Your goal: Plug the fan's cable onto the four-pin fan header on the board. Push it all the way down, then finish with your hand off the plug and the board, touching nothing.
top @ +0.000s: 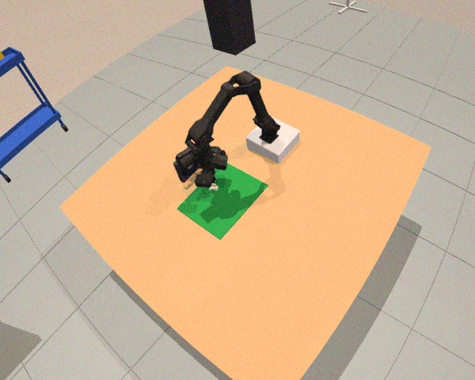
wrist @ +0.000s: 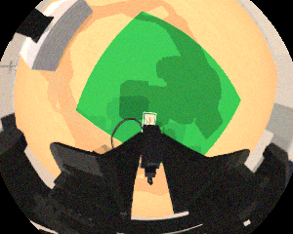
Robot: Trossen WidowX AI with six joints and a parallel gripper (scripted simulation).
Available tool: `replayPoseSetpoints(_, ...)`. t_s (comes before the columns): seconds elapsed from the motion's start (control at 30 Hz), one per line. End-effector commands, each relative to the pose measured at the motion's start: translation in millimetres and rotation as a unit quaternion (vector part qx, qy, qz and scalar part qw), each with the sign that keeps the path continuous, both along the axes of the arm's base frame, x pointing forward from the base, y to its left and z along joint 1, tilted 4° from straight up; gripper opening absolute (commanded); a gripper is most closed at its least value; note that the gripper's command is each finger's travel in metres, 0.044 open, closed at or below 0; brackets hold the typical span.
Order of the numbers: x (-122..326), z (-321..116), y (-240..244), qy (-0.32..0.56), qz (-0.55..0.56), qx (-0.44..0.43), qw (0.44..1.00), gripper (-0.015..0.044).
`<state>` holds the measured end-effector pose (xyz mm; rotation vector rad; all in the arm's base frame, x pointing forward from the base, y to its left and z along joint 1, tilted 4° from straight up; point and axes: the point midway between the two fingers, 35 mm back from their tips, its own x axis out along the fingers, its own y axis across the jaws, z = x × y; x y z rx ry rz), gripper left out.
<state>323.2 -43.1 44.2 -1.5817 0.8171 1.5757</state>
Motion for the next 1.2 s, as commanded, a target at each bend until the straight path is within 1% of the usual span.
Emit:
replayPoseSetpoints(0.0, 0.7, -7.9, 1.1, -0.001, -0.001, 0.001, 1.000, 0.0000)
replayPoseSetpoints(0.1, 0.9, -19.8, 2.9, -0.003, -0.003, 0.003, 1.000, 0.0000)
replayPoseSetpoints(1.17, 1.1, -22.5, 3.0, -0.002, -0.007, 0.003, 1.000, 0.0000)
